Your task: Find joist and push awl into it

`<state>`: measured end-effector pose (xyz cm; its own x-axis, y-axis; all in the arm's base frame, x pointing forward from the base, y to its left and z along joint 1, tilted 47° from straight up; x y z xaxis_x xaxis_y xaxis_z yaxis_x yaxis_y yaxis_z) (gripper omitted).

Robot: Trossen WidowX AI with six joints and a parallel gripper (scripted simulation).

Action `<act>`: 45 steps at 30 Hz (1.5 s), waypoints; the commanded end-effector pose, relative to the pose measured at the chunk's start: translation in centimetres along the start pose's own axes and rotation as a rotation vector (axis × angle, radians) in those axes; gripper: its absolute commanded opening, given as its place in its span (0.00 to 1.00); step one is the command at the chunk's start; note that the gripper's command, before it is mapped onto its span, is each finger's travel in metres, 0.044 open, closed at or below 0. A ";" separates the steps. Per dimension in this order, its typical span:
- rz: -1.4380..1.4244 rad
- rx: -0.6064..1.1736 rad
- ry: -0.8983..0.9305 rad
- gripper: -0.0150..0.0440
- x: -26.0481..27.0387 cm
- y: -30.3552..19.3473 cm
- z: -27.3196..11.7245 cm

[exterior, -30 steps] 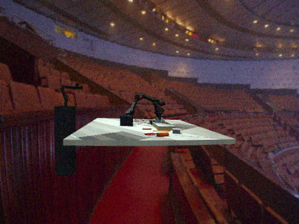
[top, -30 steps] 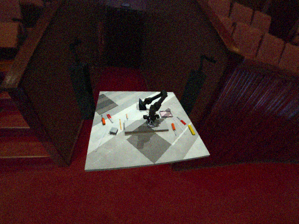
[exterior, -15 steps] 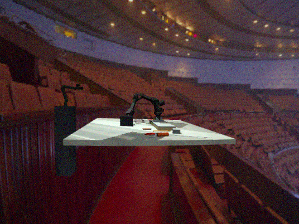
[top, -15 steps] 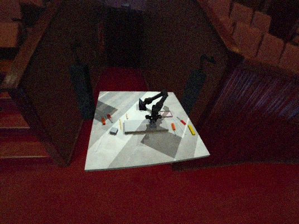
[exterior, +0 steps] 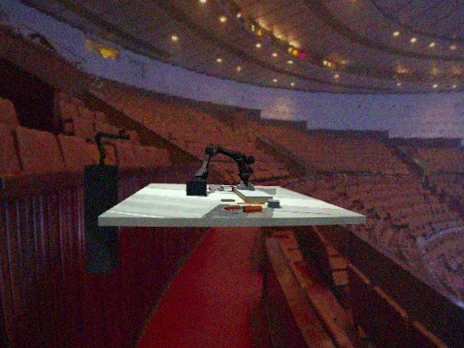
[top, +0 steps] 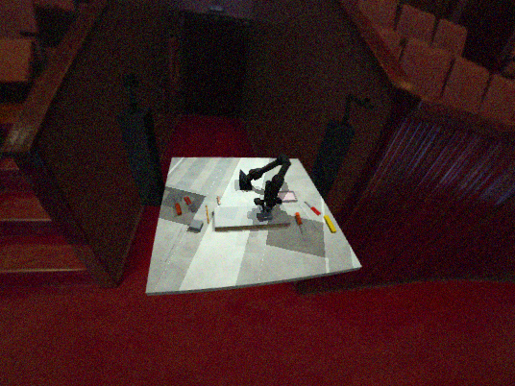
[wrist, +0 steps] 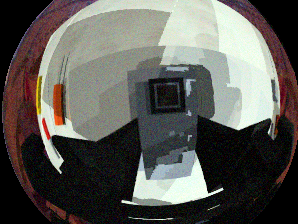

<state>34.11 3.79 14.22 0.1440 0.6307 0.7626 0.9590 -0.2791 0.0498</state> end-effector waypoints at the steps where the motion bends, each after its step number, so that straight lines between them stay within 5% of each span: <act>1: -0.001 0.003 0.000 0.25 0.7 -0.2 0.1; 45: -0.001 0.003 0.003 0.25 8.2 -2.2 0.0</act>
Point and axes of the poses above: the point midway between the two fingers, 35 mm back from their tips, its own z axis out along the fingers, its own x axis across the jaws, y = z × x, the point moved 5 cm from there along -z, back along the fingers, and after that the axes turned 15 degrees about z, right-handed, at the moved point
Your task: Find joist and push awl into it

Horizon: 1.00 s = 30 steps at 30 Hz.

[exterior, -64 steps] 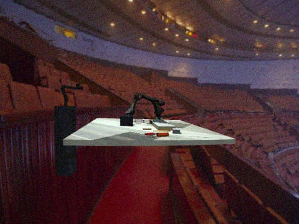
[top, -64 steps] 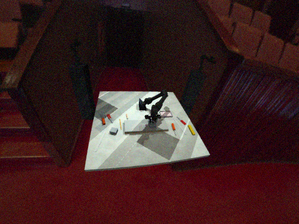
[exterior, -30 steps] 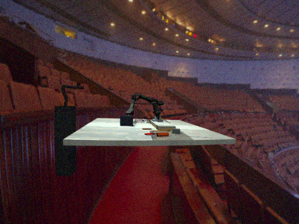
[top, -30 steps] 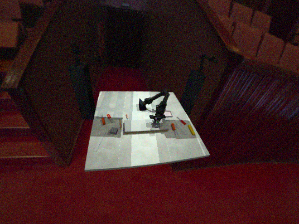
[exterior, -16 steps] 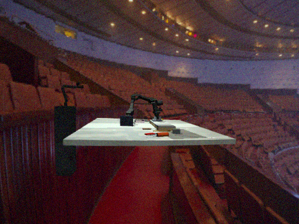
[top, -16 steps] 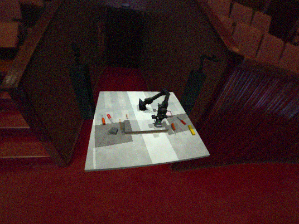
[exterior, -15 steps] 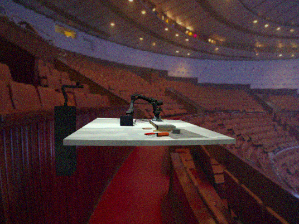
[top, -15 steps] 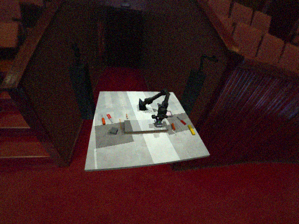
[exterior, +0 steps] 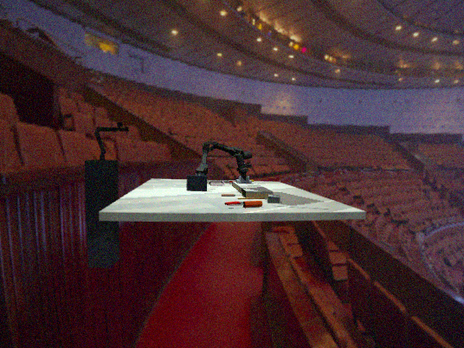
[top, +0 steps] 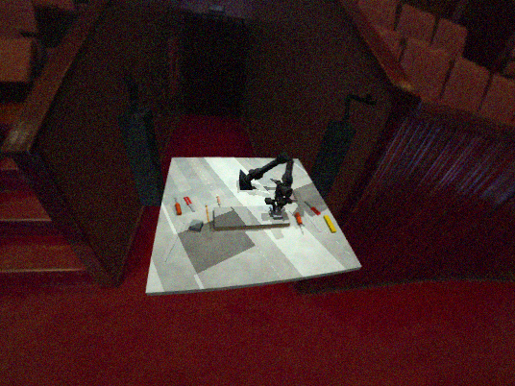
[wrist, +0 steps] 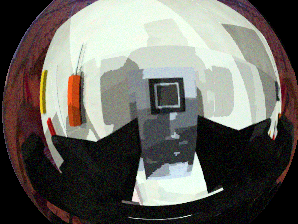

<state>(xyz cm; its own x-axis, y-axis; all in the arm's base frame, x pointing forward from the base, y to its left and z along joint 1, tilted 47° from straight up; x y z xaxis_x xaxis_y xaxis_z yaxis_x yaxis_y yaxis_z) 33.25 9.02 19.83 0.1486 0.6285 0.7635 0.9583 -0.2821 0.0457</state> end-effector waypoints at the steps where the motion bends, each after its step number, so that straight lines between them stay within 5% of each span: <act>1: -0.006 0.002 0.002 0.25 0.9 -0.2 0.1; 30: -0.006 0.002 0.002 0.25 0.4 -0.1 0.1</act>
Point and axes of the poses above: the point midway between the two fingers, 35 mm back from their tips, its own z axis out along the fingers, its own x axis across the jaws, y = z × x, the point moved 5 cm from there along -z, back along the fingers, and after that the axes turned 15 degrees about z, right-handed, at the moved point
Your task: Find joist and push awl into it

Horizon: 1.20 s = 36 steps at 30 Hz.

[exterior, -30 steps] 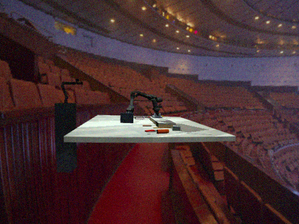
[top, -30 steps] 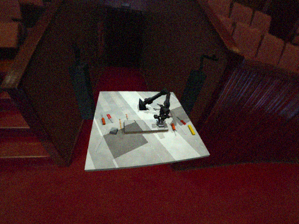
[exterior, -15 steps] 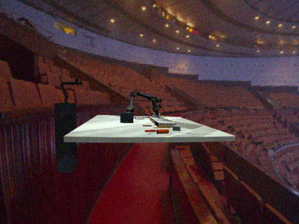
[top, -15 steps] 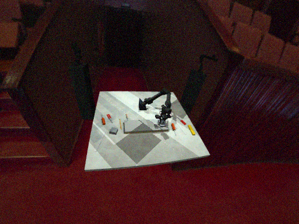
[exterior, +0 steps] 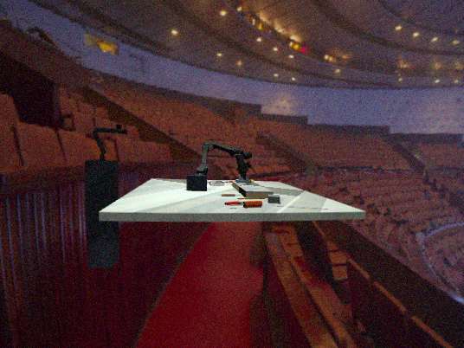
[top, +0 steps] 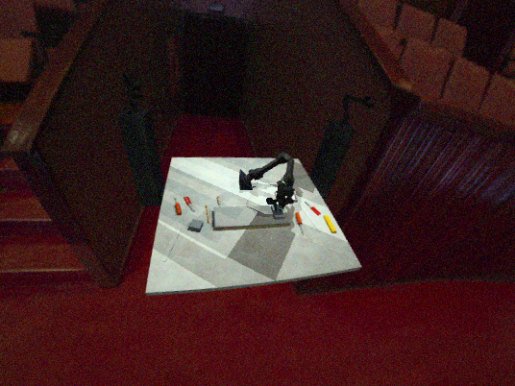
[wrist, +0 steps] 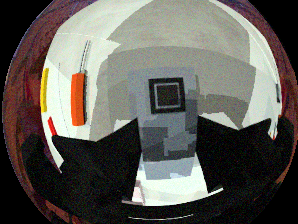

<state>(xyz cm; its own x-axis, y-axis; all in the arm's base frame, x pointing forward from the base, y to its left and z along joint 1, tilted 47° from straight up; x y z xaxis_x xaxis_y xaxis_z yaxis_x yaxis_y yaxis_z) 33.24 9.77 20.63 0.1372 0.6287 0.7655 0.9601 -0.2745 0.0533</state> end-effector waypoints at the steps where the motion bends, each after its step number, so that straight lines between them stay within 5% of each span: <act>1: 0.005 0.001 -0.002 0.25 -0.9 0.1 0.0; 36: 0.005 0.001 -0.005 0.25 -6.8 1.7 0.0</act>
Point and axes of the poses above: the point midway between the two fingers, 35 mm back from their tips, its own z axis out along the fingers, its own x axis across the jaws, y = z × x, the point moved 5 cm from there along -z, back along the fingers, and after that the axes turned 15 degrees about z, right-handed, at the moved point
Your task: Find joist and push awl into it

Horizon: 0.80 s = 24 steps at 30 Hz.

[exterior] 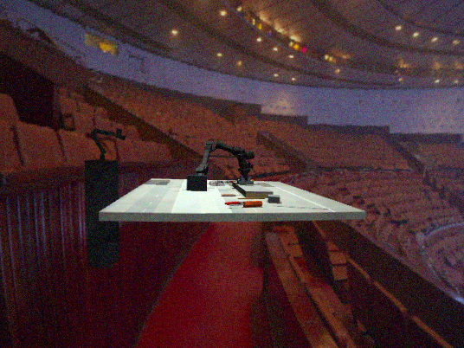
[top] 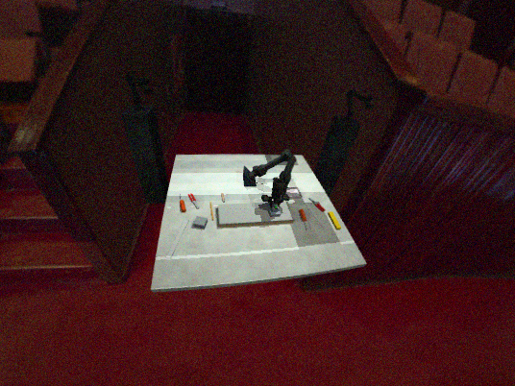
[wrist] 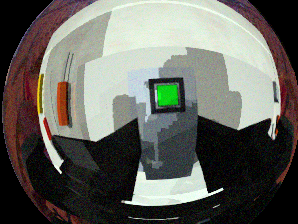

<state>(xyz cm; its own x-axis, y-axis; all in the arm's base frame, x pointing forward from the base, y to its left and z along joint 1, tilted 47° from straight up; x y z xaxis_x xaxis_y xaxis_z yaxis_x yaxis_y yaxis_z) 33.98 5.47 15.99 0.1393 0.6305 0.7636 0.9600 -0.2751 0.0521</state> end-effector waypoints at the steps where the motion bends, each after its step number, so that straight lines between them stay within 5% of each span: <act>1: 0.003 0.001 -0.002 0.25 -0.8 0.1 0.0; 24: 0.003 0.001 -0.003 0.25 -4.7 1.1 0.0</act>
<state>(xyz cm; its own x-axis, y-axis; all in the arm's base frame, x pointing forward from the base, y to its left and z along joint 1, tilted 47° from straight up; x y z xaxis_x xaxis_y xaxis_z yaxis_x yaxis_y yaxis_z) 34.41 2.58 12.90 0.1407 0.6313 0.7626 0.9598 -0.2758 0.0512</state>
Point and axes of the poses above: the point midway between the two fingers, 35 mm back from their tips, its own z axis out along the fingers, its own x axis across the jaws, y = z × x, the point moved 5 cm from there along -z, back along the fingers, and after that the axes turned 15 degrees about z, right-handed, at the moved point
